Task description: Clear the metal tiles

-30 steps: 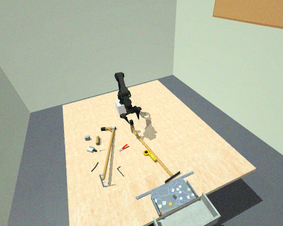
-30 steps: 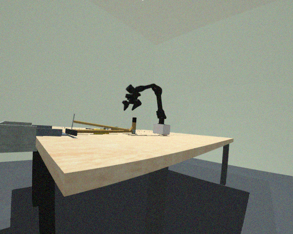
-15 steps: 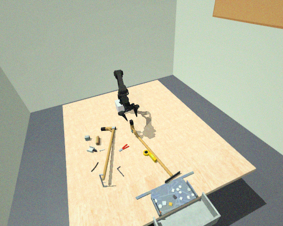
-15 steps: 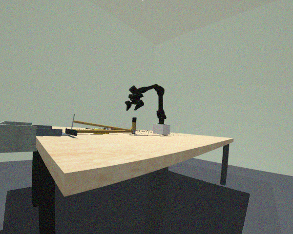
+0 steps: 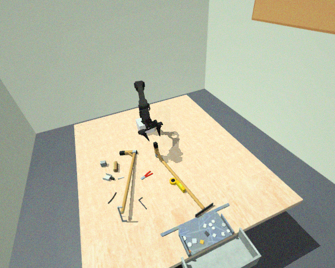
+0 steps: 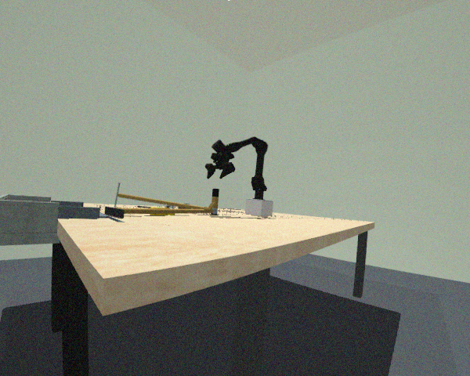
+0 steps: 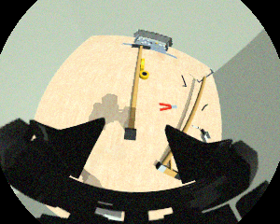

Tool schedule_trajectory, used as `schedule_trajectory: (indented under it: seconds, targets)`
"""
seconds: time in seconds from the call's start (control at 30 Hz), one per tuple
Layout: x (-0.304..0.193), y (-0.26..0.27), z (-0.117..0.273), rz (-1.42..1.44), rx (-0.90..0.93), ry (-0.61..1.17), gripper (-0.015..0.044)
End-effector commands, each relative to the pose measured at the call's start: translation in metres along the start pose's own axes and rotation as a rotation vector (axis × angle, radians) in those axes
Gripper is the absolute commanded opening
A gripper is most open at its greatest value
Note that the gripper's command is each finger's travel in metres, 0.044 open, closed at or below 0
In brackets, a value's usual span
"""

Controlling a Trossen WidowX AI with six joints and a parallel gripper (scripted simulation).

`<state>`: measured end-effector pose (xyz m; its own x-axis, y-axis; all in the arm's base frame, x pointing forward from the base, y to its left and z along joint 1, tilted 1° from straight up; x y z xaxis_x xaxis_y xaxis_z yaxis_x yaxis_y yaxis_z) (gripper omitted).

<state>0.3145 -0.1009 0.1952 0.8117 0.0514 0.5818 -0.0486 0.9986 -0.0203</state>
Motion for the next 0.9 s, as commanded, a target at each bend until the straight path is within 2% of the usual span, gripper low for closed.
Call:
schedule_trajectory:
  seconds: [0.0, 0.6, 0.87]
  targets:
    - [-0.011, 0.002, 0.003, 0.006, 0.003, -0.006, 0.044]
    - [-0.052, 0.012, 0.015, 0.014, -0.006, -0.051, 0.044]
    - [-0.066, 0.012, -0.007, 0.014, -0.006, -0.051, 0.044]
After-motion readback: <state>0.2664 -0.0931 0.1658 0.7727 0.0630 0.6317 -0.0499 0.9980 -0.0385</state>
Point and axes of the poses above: the point midway between the two fingers, 35 mm back from their tips, its own z axis back along the fingers, its own y axis across the jaws, x = y × z, the point moved 8 cm from there along z, back along the fingers, and after that the axes turned 4 degrees about z, right-handed, at the moved point
